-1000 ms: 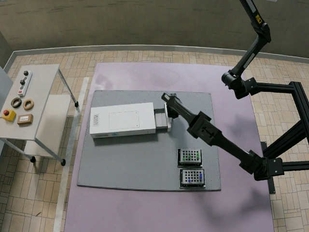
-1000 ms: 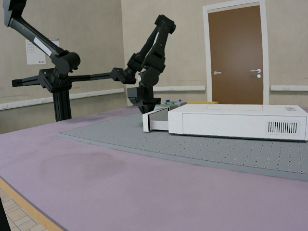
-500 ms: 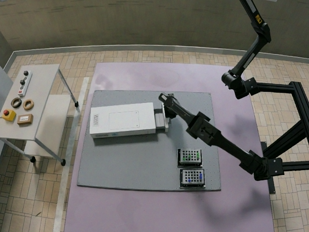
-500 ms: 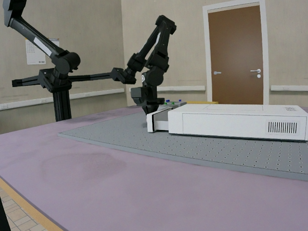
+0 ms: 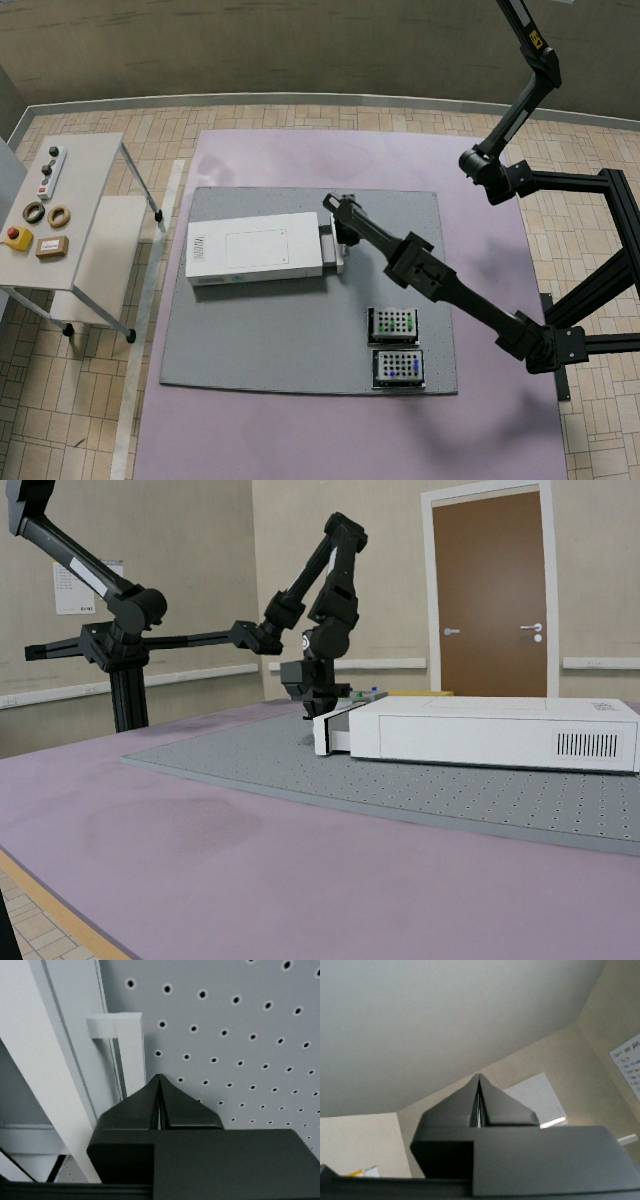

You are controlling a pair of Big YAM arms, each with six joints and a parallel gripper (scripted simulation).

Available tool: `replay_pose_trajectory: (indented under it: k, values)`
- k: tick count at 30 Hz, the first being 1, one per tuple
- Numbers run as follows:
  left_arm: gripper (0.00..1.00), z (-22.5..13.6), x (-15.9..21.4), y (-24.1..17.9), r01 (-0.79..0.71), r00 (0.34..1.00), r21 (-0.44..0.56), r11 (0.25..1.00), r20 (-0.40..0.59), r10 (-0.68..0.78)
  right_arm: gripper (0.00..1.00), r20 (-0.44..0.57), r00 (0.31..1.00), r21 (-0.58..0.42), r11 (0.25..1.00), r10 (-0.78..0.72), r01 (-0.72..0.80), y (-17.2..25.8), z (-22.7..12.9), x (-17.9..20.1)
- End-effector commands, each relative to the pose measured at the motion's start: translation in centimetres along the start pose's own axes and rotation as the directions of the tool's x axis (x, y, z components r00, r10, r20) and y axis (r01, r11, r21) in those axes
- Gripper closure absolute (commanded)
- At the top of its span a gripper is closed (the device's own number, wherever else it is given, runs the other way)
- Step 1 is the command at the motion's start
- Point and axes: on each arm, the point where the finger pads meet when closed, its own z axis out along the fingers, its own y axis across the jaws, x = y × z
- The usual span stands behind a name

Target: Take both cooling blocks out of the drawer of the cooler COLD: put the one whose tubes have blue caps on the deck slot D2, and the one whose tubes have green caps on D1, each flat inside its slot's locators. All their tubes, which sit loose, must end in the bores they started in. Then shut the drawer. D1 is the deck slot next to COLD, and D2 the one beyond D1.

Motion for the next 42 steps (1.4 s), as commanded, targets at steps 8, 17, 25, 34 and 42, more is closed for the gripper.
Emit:
replay_pose_trajectory:
  k: [8,17,25,34,42]
  values:
    - [1.00,-1.8,-1.4,2.8,0.017,0.999,-0.029,0.999,0.032,-0.016,1.00,0.018,1.000,-0.001,1.000,-0.001,0.001,-0.1,0.1,-1.2]
    - [1.00,-1.4,-0.6,3.8,0.020,1.000,-0.031,0.999,0.022,-0.019,1.00,0.018,1.000,-0.001,1.000,-0.001,0.001,-0.1,0.1,-1.2]
    - [1.00,-1.2,-0.8,3.7,0.015,1.000,-0.028,0.999,0.021,-0.014,1.00,0.018,1.000,-0.001,1.000,-0.001,0.001,-0.1,0.1,-1.2]
    - [1.00,-1.3,-0.7,4.1,0.016,1.000,-0.029,0.999,0.021,-0.015,1.00,0.018,1.000,-0.001,1.000,-0.001,0.001,-0.1,0.1,-1.2]
    - [1.00,-1.3,-0.7,4.3,0.016,1.000,-0.029,0.999,0.021,-0.016,1.00,0.018,1.000,-0.001,1.000,-0.001,0.001,-0.1,0.1,-1.2]
